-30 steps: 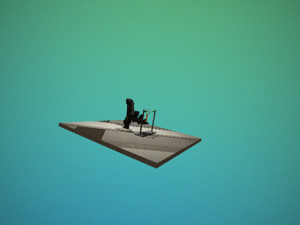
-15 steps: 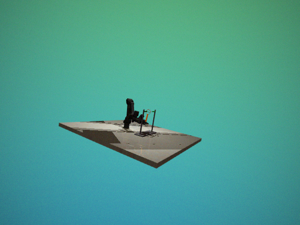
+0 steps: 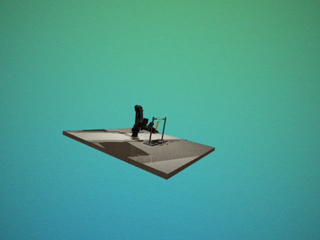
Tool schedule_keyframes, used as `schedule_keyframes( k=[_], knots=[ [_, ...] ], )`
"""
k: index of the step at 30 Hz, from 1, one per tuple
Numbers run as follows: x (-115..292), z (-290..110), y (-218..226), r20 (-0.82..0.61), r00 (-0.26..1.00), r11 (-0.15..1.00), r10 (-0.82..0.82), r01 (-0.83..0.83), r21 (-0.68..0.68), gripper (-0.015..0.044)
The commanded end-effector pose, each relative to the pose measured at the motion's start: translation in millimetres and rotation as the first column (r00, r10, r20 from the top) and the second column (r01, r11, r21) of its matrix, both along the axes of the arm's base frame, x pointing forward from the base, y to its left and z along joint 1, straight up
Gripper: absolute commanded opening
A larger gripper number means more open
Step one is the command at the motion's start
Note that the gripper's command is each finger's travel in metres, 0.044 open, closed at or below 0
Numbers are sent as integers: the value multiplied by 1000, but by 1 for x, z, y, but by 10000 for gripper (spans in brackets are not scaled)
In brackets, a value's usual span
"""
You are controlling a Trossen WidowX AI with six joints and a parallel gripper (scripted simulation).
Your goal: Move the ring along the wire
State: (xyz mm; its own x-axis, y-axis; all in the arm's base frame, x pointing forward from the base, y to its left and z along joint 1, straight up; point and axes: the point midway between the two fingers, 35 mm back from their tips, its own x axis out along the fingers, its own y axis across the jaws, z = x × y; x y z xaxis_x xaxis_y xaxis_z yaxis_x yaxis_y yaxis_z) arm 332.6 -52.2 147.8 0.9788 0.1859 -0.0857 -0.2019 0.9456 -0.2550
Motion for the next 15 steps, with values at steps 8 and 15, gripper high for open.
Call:
schedule_keyframes(
  k=[8,15],
  knots=[
    [-3,-5,15,-3,1000,999,-13,13,38,-150],
    [-10,-6,22,-47,998,997,-31,34,64,-150]
  ],
)
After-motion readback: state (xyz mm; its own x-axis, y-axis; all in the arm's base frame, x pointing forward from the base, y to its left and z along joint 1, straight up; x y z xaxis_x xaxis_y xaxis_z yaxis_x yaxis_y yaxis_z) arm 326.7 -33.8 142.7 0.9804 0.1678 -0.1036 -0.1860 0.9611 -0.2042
